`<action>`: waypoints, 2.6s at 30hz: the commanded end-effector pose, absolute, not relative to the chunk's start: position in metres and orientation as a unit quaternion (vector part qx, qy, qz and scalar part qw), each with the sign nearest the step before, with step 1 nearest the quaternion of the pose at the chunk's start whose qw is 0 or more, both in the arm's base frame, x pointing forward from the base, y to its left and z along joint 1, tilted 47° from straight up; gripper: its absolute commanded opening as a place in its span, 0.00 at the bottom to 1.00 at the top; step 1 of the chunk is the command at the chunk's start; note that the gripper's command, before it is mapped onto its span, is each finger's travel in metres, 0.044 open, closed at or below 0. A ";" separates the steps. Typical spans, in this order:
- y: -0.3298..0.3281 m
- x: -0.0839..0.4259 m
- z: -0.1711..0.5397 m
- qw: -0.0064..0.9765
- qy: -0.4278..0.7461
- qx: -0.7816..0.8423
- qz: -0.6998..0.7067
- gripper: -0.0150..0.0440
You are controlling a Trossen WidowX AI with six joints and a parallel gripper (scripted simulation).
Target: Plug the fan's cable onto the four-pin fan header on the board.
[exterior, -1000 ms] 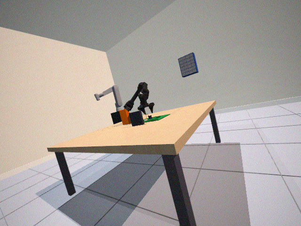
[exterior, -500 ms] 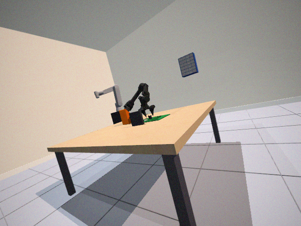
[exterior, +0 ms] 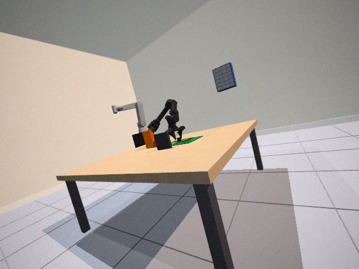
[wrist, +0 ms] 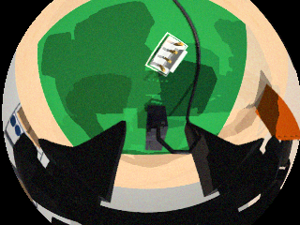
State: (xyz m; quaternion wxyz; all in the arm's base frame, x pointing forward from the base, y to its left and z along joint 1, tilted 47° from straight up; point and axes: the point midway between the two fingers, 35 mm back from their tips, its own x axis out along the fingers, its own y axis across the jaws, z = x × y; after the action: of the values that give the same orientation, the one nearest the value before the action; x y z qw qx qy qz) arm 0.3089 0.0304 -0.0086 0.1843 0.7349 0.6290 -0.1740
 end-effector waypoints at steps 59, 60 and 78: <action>-0.041 0.295 0.057 0.181 0.628 0.736 -0.177 0.25; -0.042 0.294 0.058 0.181 0.628 0.736 -0.177 0.25; -0.035 0.294 0.066 0.374 0.654 0.651 -0.087 0.25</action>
State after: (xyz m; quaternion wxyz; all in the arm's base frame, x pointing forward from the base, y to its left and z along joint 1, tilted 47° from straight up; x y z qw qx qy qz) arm 0.2954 -0.0365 0.0638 0.3279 0.6765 0.6504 -0.1088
